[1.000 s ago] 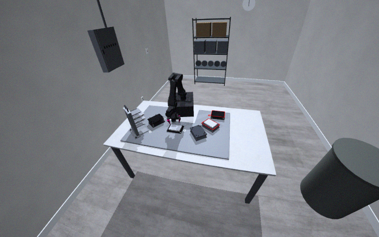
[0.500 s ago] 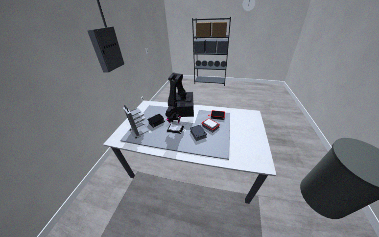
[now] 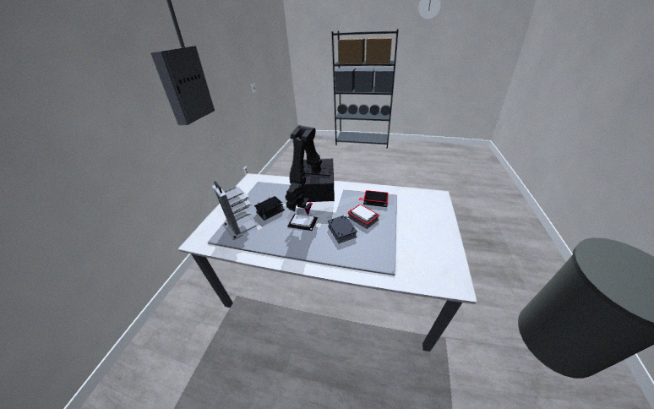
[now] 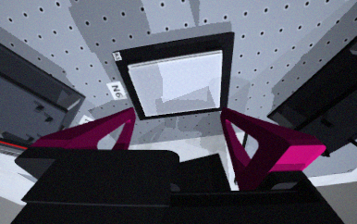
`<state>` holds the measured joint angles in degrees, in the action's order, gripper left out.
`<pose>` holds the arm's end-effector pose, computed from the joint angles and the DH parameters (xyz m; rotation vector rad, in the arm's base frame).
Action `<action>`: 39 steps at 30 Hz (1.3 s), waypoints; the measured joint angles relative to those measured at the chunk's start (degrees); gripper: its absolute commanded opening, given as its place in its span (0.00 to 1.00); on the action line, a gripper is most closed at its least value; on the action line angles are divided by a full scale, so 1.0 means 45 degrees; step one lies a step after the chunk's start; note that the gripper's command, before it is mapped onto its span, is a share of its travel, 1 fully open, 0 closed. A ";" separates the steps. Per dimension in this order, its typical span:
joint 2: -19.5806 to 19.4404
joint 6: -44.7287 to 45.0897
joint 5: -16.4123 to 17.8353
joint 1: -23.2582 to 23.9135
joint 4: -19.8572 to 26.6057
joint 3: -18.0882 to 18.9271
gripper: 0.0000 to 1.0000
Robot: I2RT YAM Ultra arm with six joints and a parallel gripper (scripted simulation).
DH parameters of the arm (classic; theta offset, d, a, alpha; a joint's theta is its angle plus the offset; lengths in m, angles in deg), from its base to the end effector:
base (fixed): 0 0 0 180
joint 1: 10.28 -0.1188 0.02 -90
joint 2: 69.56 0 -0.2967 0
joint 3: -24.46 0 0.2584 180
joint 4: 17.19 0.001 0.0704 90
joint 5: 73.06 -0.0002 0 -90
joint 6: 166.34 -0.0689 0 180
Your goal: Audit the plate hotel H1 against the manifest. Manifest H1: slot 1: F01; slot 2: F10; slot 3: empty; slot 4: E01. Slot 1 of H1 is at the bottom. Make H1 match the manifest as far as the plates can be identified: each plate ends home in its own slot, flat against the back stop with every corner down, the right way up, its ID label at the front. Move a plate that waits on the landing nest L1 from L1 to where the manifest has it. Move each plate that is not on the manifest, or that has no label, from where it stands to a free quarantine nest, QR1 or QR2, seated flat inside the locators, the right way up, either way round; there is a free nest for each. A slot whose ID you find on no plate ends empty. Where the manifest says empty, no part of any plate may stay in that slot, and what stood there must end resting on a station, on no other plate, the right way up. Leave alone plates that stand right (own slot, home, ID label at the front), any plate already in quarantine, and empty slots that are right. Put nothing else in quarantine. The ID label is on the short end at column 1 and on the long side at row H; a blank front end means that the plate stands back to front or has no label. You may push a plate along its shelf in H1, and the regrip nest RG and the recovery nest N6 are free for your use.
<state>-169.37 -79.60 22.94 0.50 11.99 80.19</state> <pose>0.2923 -0.0473 0.0983 0.3255 2.8223 0.1212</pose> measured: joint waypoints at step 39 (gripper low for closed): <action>0.0000 -0.9836 0.0010 0.0000 0.0000 0.0000 1.00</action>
<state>-169.37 -123.86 22.99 0.50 11.99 80.19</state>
